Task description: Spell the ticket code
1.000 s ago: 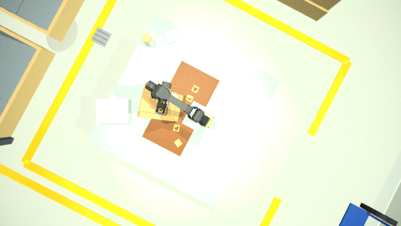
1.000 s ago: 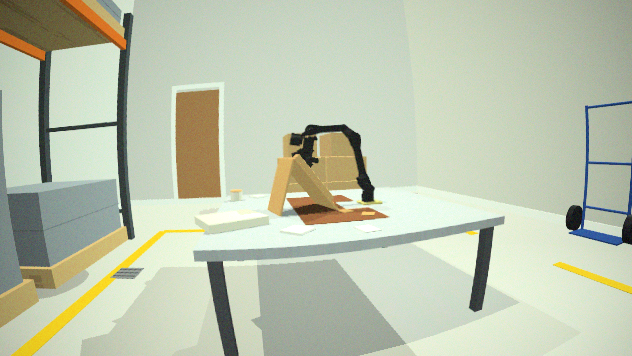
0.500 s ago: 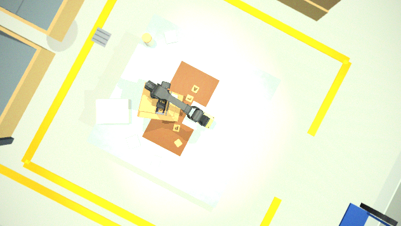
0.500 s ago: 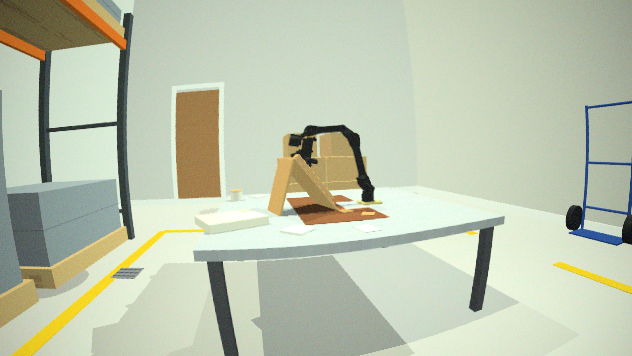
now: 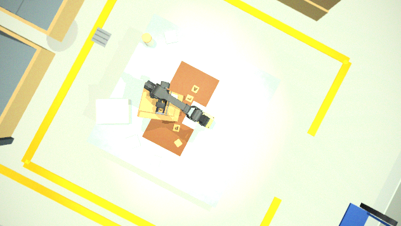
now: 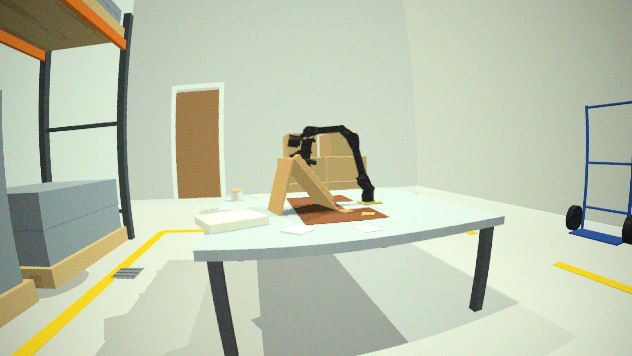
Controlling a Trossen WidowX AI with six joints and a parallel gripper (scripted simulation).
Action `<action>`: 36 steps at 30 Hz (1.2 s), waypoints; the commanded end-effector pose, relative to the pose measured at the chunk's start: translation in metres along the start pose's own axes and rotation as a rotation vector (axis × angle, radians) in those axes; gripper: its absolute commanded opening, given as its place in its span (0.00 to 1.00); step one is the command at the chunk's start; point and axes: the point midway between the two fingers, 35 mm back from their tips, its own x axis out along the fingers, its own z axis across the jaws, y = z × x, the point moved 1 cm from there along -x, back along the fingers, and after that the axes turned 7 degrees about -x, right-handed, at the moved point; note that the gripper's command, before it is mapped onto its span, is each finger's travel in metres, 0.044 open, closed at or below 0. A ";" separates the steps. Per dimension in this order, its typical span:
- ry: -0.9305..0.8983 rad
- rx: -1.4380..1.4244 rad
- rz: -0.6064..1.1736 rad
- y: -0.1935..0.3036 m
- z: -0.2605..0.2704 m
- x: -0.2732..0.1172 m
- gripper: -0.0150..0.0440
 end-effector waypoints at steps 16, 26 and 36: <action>0.005 0.004 -0.001 -0.002 0.003 0.002 0.25; 0.005 0.004 -0.001 -0.003 0.006 0.002 0.25; 0.004 0.004 -0.001 -0.003 0.009 0.002 0.25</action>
